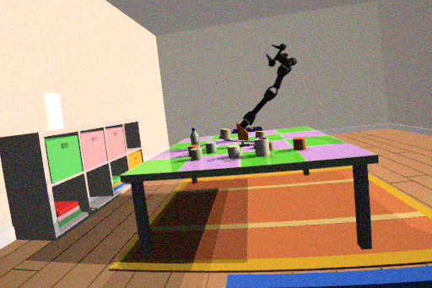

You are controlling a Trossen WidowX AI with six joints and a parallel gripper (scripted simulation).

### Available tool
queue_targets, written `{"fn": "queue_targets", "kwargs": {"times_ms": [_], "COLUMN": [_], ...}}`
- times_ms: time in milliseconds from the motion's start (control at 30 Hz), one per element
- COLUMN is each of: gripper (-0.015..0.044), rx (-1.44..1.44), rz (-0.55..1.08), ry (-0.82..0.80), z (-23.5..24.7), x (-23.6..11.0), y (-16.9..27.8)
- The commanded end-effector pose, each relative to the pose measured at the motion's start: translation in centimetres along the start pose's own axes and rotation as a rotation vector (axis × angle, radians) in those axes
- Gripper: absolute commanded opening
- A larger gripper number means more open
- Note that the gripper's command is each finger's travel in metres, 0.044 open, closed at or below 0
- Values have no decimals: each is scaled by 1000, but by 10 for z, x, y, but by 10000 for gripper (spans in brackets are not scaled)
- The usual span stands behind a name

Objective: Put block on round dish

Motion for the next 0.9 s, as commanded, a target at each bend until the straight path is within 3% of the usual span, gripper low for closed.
{"fn": "queue_targets", "kwargs": {"times_ms": [0,867], "gripper": [426,440], "rx": [-5,-817], "rz": [-1,-14], "ry": [-2,-320], "z": [0,13], "x": [0,47], "y": [1,114]}}
Point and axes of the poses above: the point midway between the two fingers, 35 mm back from their tips, its own x axis out along the fingers, its own z axis across the jaws, y = z × x, the point moved 2 cm from there along -x, back along the fingers, and after that the axes turned 11 degrees about -x, right-handed, at the moved point
